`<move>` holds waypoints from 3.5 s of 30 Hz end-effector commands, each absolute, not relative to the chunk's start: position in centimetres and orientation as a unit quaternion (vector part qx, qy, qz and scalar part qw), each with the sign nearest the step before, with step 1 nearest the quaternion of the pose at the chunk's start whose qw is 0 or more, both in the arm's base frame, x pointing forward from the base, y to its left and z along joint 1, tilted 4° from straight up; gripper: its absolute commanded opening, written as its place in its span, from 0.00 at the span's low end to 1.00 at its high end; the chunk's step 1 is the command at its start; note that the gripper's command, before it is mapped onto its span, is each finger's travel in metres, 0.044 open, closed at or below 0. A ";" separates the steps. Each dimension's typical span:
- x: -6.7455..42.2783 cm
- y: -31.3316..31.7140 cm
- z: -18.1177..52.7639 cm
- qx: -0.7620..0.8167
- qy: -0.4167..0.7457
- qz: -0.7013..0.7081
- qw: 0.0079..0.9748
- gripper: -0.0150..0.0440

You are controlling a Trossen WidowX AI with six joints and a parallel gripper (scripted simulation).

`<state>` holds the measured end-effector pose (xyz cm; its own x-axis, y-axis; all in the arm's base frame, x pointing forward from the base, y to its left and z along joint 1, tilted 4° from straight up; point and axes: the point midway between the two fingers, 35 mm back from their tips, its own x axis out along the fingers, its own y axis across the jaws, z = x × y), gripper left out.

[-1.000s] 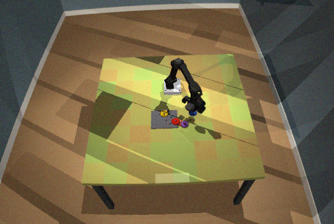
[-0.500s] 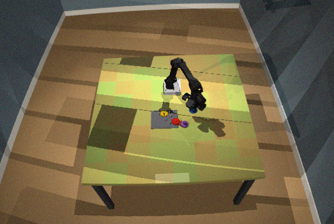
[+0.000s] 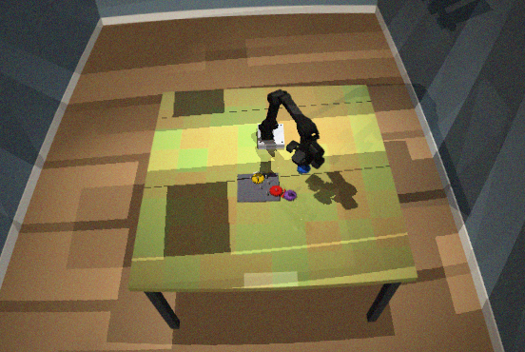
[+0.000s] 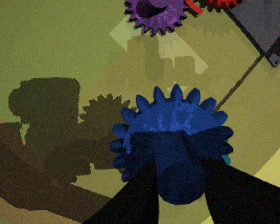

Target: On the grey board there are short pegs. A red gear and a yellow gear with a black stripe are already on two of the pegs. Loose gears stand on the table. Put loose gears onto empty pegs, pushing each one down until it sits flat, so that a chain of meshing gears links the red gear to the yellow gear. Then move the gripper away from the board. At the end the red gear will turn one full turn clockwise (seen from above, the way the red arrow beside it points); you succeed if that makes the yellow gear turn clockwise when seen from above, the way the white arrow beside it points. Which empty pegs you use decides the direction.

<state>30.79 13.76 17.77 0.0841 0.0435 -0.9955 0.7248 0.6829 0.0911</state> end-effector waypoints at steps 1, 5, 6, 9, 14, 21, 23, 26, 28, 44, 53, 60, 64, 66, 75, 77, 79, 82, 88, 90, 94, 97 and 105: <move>30.5 13.7 18.8 0.310 0.625 -0.254 0.670 0.25; 30.3 13.6 19.4 0.310 0.625 -0.254 0.670 0.25; 30.4 13.6 19.4 0.310 0.625 -0.254 0.670 0.25; 30.5 13.1 19.1 0.310 0.625 -0.254 0.670 0.25; 30.8 11.9 18.5 0.309 0.625 -0.255 0.670 0.25; 31.2 10.3 17.6 0.309 0.624 -0.255 0.670 0.25; 31.3 9.8 17.4 0.309 0.624 -0.256 0.670 0.25; 31.4 9.1 17.0 0.308 0.624 -0.256 0.671 0.25; 31.4 8.6 16.7 0.308 0.624 -0.256 0.671 0.25; 31.5 4.9 14.7 0.307 0.624 -0.257 0.671 0.25; 31.3 2.8 13.5 0.306 0.624 -0.258 0.671 0.25; 31.0 1.2 12.6 0.306 0.624 -0.258 0.671 0.25; 30.7 0.3 12.1 0.306 0.624 -0.258 0.671 0.25; 30.6 -0.1 11.9 0.306 0.624 -0.258 0.671 0.25; 29.9 -2.0 10.7 0.305 0.623 -0.259 0.672 0.25; 29.7 -2.4 10.5 0.305 0.623 -0.259 0.672 0.25; 29.5 -2.8 10.2 0.305 0.623 -0.259 0.672 0.25; 29.3 -3.3 9.9 0.305 0.623 -0.259 0.672 0.25; 29.4 -3.3 9.9 0.305 0.623 -0.259 0.672 0.25; 29.4 -3.3 9.9 0.305 0.623 -0.259 0.672 0.25; 29.4 -3.3 9.9 0.305 0.623 -0.259 0.672 0.25; 29.4 -3.3 9.9 0.305 0.623 -0.259 0.672 0.25; 29.4 -3.3 9.8 0.304 0.623 -0.258 0.672 0.25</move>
